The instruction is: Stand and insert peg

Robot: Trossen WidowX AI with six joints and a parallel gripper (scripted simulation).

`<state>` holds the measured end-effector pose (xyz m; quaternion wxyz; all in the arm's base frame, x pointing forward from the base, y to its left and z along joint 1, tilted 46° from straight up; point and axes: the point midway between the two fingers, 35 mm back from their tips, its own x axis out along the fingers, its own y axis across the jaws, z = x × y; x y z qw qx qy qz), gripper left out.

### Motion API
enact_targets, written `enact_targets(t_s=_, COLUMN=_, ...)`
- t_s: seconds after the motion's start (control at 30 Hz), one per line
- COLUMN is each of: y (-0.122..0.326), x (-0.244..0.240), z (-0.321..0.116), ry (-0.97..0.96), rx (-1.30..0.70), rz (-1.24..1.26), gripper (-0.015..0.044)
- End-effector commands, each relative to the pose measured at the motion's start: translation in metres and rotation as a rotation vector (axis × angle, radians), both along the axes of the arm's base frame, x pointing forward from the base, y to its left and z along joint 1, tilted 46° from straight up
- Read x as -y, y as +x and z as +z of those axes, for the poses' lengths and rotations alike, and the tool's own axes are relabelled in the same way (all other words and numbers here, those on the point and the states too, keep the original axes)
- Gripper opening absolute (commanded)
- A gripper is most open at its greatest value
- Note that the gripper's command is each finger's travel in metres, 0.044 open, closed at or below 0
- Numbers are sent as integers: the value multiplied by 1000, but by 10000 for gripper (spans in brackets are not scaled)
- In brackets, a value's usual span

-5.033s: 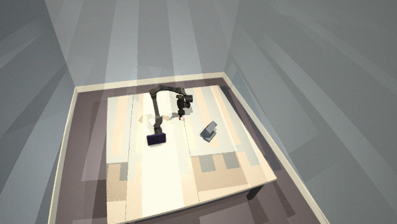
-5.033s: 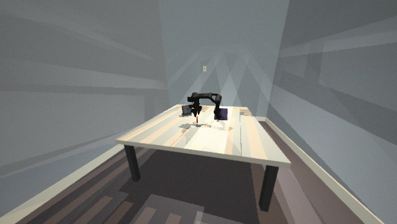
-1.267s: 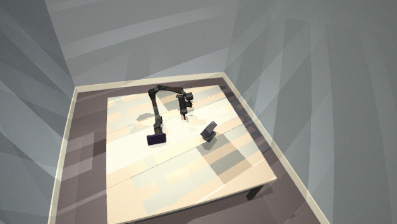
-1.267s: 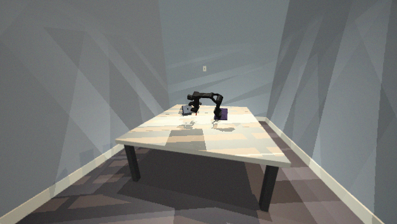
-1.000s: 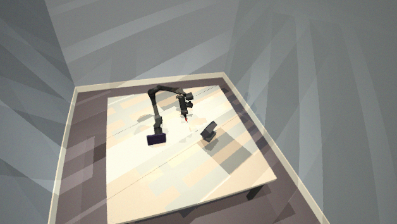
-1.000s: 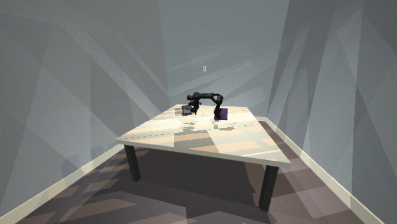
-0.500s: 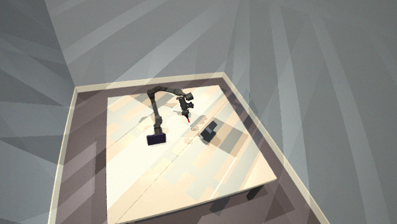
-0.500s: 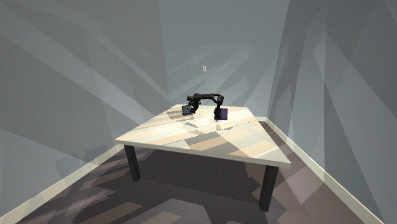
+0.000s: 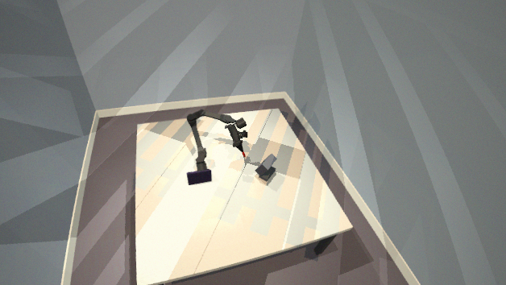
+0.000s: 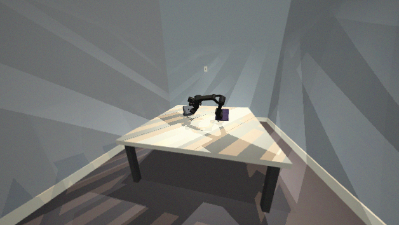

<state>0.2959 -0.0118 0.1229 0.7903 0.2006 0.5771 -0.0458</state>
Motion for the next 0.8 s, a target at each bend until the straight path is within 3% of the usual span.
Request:
enact_targets(t_s=0.0, y=4, x=4, z=0, ry=-35, rx=33, rz=-38, gripper=0)
enact_targets(t_s=0.77, y=25, x=21, z=-1, ry=-153, rx=181, rz=-213, gripper=0)
